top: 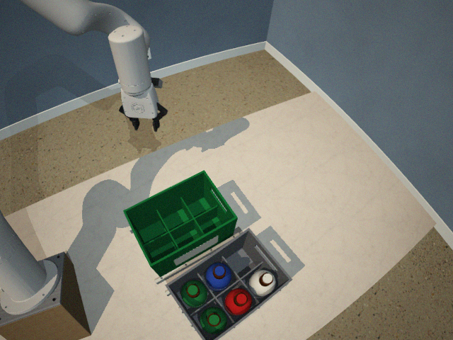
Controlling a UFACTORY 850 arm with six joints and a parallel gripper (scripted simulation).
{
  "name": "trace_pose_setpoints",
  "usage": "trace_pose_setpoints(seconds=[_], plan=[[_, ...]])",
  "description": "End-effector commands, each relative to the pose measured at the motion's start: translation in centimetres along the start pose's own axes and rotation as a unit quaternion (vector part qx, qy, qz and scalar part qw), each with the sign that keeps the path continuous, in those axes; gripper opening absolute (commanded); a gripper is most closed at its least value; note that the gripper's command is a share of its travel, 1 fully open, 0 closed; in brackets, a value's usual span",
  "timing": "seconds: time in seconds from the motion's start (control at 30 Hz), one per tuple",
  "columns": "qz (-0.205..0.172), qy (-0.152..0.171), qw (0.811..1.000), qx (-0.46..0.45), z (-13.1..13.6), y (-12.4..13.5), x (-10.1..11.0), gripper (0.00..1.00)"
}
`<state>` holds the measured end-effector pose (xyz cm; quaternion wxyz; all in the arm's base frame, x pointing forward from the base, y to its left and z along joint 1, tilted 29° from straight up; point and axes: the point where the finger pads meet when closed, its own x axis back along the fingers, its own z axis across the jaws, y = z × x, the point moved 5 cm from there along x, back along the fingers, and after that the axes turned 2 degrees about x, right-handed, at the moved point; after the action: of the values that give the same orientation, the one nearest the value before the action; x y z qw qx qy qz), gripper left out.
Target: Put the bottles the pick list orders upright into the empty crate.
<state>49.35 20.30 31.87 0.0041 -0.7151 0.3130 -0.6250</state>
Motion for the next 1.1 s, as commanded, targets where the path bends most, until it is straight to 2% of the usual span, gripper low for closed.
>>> trace_pose_setpoints(seconds=[0.0, 0.17, 0.23, 0.27, 0.5, 1.07], plan=[[0.007, -0.001, 0.997, 0.078, 0.06, 0.02, 0.07, 0.65], [0.006, 0.000, 0.989, 0.151, 0.06, 0.01, 0.07, 0.65], [0.006, 0.000, 0.989, 0.151, 0.06, 0.01, 0.07, 0.65], [0.007, 0.000, 0.981, 0.192, 0.06, 0.02, 0.07, 0.65], [0.015, 0.000, 0.963, 0.269, 0.09, 0.08, 0.07, 0.65], [0.014, 0.000, 0.963, 0.269, 0.09, 0.08, 0.07, 0.65]])
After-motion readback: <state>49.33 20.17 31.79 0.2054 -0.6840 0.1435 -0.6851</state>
